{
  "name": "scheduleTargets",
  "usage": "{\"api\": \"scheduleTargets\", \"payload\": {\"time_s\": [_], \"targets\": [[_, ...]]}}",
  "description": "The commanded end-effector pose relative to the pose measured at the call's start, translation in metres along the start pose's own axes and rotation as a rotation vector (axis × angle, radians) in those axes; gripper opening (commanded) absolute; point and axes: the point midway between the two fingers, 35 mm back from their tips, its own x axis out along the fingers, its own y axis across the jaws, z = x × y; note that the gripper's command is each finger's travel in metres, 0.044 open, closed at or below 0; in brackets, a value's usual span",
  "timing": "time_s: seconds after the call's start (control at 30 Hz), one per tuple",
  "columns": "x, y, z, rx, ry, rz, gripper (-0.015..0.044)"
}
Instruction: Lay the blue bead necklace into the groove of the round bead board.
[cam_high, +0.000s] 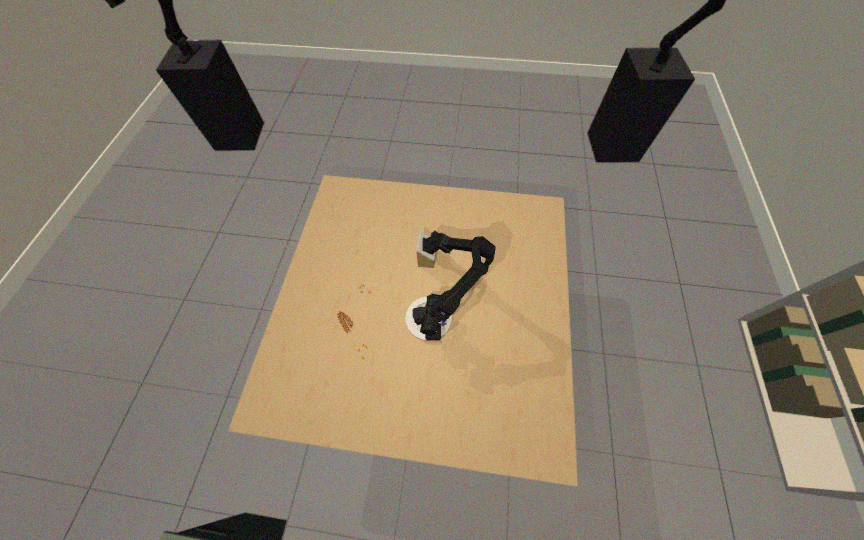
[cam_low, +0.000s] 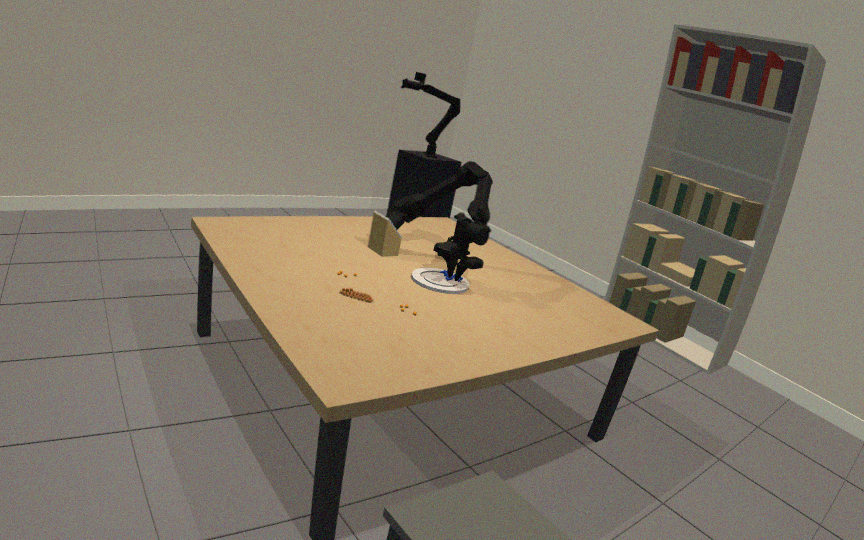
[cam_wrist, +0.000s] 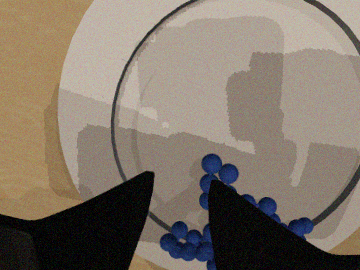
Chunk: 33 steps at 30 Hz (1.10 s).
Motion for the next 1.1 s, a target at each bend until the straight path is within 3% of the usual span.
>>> {"api": "scheduleTargets", "payload": {"time_s": [0.0,0.27,1.07], "targets": [[0.0006,-0.0007,-0.0003,0.0,0.0,-0.003,0.0236],[-0.0005,-0.0005,0.0,0.002,0.001,-0.004,0.044],[-0.0007,-0.0005,0.0,0.001,0.003,-0.004,0.044]]}}
